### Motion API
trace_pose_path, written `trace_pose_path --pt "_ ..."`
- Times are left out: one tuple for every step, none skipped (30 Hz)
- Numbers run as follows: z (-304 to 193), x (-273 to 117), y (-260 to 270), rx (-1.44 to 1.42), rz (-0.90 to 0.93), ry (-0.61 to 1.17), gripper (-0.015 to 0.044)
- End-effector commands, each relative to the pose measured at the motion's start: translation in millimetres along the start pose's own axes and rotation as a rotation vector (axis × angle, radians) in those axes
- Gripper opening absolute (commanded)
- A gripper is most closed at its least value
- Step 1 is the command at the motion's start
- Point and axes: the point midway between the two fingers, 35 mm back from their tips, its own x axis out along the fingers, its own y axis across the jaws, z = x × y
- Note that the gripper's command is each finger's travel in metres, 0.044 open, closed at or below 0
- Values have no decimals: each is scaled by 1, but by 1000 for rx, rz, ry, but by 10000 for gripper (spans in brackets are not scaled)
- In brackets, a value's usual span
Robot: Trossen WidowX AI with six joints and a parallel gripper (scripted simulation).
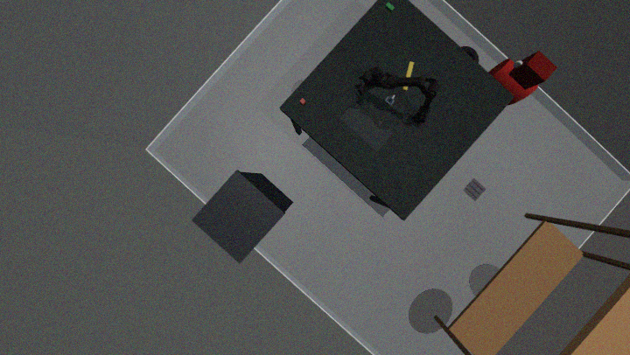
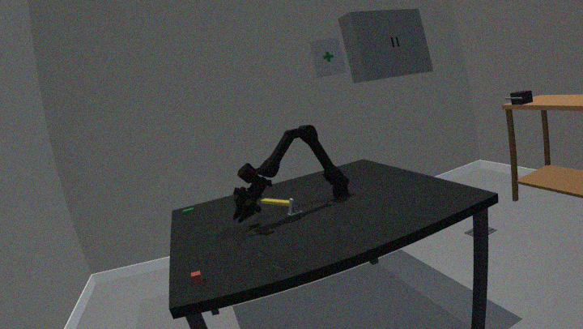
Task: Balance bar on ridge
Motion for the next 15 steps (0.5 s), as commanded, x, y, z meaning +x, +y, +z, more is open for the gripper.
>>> trace_pose_path --pt "-3 -4 -35 80 -62 43 315" --pt "-5 -5 -43 98 -75 55 315" --pt "-6 -6 -50 112 -87 68 315" --pt "-8 -8 -58 127 -99 82 315" --pt "-10 -9 -65 143 -110 95 315" --pt "-11 -11 -72 158 -122 108 315" --pt "-13 -12 -79 174 -133 122 315" --pt "-15 -14 -87 189 -145 135 315" --pt "-17 -16 -94 205 -156 148 315" --pt "-19 -18 -101 221 -168 161 315" --pt "-21 -20 -108 238 -179 174 315" --pt "-23 -23 -114 254 -190 187 315" --pt "-25 -25 -121 270 -201 200 315" --pt "-28 -28 -128 286 -212 212 315" --pt "-30 -30 -134 303 -223 225 315"
